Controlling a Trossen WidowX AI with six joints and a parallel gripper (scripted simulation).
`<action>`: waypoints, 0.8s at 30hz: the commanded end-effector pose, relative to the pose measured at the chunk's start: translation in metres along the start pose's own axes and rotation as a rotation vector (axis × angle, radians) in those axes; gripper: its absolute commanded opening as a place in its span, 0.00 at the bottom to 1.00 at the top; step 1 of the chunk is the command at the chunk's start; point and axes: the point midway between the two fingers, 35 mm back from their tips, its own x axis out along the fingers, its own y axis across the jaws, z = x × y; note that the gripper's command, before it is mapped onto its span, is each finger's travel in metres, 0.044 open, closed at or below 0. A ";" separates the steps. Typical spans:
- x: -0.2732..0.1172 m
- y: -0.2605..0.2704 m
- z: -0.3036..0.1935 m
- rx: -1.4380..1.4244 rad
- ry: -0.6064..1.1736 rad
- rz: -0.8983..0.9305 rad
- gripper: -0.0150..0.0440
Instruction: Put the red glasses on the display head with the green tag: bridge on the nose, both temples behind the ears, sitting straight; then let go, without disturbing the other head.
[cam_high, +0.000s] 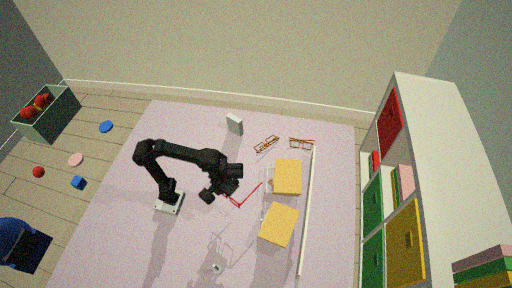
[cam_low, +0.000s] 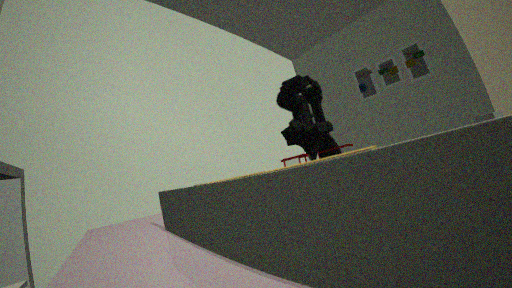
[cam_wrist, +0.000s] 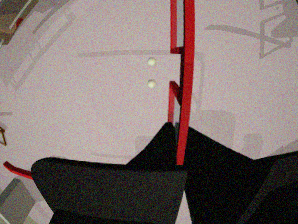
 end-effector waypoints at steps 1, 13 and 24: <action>0.005 0.000 -0.001 0.004 0.005 0.002 0.25; 0.016 0.001 0.000 0.004 0.005 0.002 0.25; 0.025 0.001 0.000 0.004 0.005 0.002 0.25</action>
